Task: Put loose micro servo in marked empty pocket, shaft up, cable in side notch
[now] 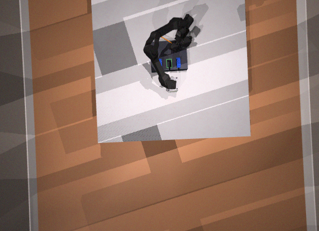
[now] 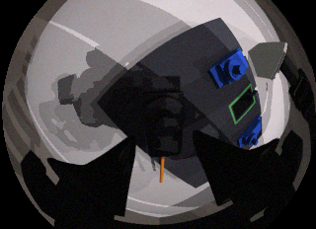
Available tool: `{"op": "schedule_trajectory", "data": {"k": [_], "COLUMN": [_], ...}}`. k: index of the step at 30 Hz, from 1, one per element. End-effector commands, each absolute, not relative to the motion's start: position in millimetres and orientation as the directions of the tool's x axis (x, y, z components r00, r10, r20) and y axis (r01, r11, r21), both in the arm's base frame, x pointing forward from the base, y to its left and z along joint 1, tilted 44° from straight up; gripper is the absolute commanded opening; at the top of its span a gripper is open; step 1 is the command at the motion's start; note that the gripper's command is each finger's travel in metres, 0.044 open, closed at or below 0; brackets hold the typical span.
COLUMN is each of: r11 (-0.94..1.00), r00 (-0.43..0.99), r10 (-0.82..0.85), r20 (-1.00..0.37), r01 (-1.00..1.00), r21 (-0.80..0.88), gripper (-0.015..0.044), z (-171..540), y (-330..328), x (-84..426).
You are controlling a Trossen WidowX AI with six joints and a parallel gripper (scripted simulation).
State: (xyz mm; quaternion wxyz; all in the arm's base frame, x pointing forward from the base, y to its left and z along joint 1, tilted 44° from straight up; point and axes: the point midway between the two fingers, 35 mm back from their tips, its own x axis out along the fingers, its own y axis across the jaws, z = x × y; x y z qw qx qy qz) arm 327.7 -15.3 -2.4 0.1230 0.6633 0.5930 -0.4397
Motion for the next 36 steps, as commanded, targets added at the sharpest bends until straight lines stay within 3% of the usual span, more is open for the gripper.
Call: {"op": "schedule_trajectory", "data": {"k": [1,3,8,12,36], "r11": [-0.27,-0.27,-0.27,-0.27,-0.27], "r00": [-0.087,-0.087,-0.087,-0.087,-0.088], "r10": [0.681,0.681,0.681,0.68,0.68], "r20": [-0.727,-0.727,-0.727,-0.728,-0.728], "r01": [0.894,0.894,0.894,0.894,0.893], "r21": [-0.359,-0.359,-0.359,-0.359,-0.361], "gripper": [0.0177,0.0125,0.0092,0.0,0.0], "z": [-2.4,-2.4,-2.4,3.4,22.4], "y": [-14.9,-14.9,-14.9,-20.5,-36.3], "x": [328.2,328.2,328.2,329.1,296.8]}}
